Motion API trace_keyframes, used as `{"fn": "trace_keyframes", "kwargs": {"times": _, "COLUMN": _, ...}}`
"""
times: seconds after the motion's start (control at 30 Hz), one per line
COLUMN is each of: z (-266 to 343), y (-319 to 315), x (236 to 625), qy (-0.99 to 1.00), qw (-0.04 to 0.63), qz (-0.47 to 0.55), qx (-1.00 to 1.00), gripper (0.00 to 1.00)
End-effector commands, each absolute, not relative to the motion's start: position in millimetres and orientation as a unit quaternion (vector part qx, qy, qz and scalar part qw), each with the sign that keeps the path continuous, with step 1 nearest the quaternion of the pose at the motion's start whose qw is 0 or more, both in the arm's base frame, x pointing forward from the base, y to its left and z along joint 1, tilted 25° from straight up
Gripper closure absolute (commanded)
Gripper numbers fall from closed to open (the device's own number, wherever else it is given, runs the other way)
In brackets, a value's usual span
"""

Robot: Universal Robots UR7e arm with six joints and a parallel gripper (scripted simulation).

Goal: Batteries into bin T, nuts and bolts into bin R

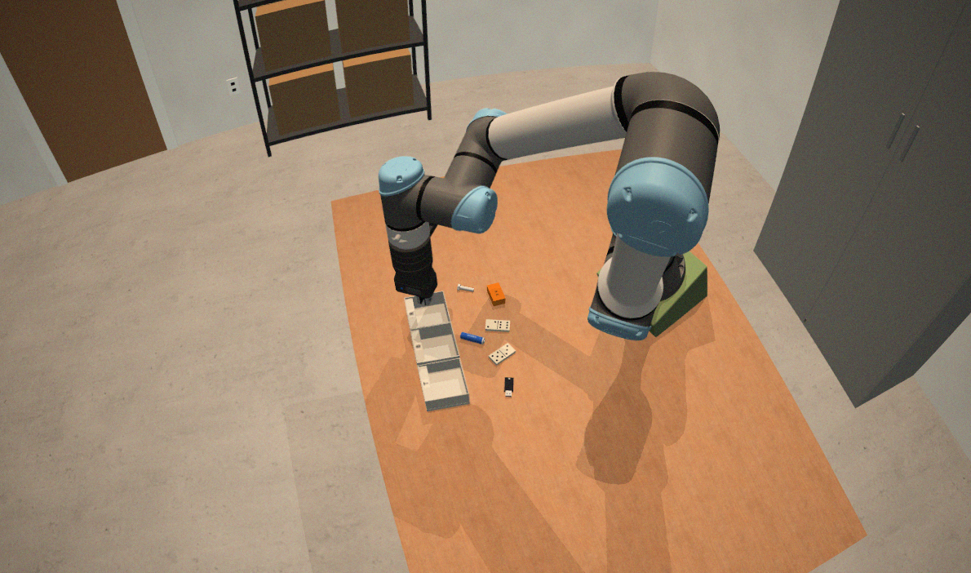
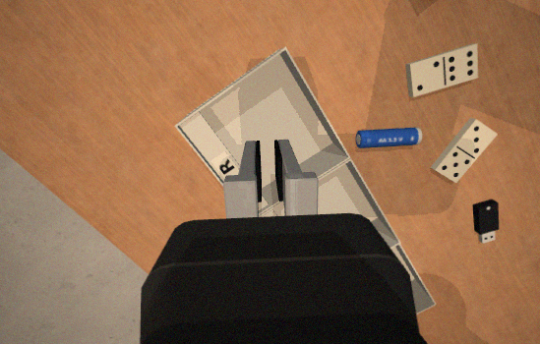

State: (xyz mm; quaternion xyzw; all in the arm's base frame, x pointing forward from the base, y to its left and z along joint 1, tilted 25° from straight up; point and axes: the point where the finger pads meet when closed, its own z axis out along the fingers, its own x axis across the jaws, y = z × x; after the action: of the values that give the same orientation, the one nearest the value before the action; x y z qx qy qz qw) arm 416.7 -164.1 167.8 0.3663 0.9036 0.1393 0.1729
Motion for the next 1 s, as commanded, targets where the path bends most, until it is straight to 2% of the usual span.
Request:
{"fn": "trace_keyframes", "kwargs": {"times": 0.0, "z": 169.0, "y": -165.2, "x": 417.2, "qy": 0.93, "qw": 0.183, "qz": 0.122, "qx": 0.295, "gripper": 0.69}}
{"fn": "trace_keyframes", "kwargs": {"times": 0.97, "z": 169.2, "y": -164.9, "x": 417.5, "qy": 0.977, "qw": 0.207, "qz": 0.044, "qx": 0.012, "gripper": 0.69}}
